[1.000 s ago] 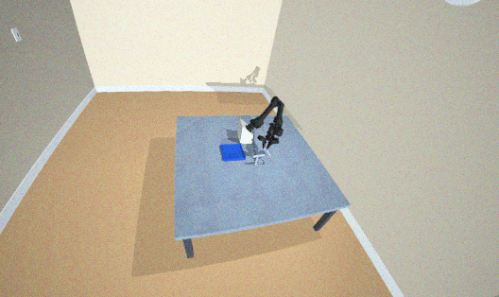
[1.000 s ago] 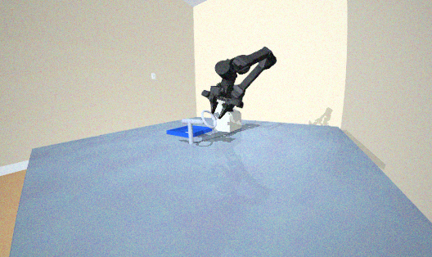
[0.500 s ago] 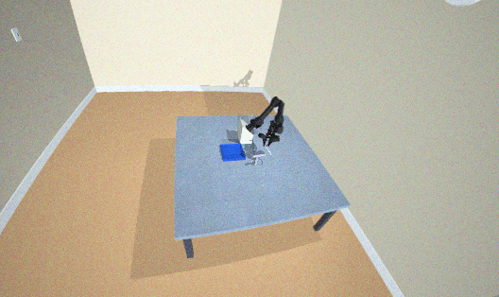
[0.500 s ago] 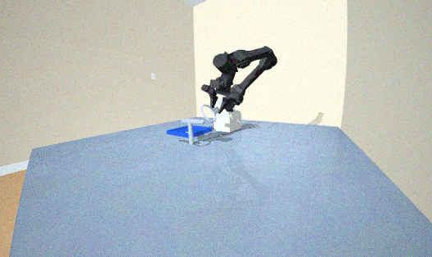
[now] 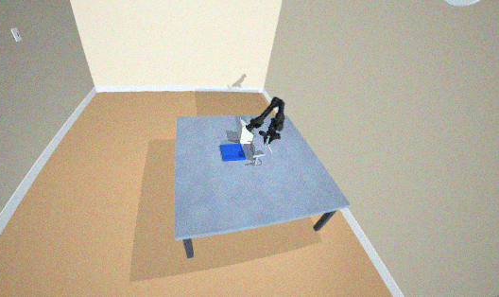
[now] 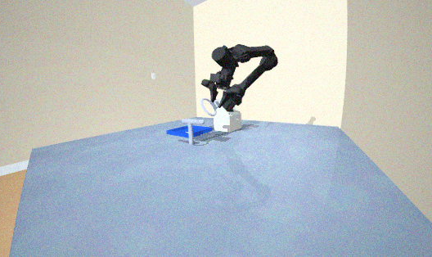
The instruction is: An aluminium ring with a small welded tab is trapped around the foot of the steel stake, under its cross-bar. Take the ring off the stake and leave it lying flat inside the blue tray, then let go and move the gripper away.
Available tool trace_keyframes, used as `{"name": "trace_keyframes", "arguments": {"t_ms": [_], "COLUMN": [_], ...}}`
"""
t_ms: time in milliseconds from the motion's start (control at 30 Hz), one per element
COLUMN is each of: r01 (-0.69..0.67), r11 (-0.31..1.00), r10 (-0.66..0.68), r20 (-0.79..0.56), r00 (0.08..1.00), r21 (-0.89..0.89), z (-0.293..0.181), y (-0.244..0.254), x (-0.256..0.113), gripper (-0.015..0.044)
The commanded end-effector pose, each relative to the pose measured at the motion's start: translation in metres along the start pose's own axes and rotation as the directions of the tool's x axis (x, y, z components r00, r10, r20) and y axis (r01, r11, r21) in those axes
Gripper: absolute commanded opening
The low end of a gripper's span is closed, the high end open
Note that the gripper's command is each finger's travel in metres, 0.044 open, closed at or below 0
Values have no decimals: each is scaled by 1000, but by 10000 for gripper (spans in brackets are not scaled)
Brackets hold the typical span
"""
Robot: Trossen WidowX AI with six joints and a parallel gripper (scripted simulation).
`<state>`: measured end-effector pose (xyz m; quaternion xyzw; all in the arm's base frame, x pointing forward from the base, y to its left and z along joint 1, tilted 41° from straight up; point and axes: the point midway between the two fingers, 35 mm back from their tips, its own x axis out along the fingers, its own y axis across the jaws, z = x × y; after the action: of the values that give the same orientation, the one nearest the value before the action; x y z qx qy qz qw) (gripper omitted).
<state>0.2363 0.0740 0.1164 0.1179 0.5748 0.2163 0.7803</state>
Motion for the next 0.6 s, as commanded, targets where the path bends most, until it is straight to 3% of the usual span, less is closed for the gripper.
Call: {"name": "trace_keyframes", "arguments": {"t_ms": [0,567], "r01": [-3,-3], "r11": [1000,1000], "r10": [3,3], "r20": [10,12], "r00": [1000,1000], "r21": [-7,-7], "z": [6,34], "y": [1,3], "x": [-4,-1], "gripper": [0,0]}}
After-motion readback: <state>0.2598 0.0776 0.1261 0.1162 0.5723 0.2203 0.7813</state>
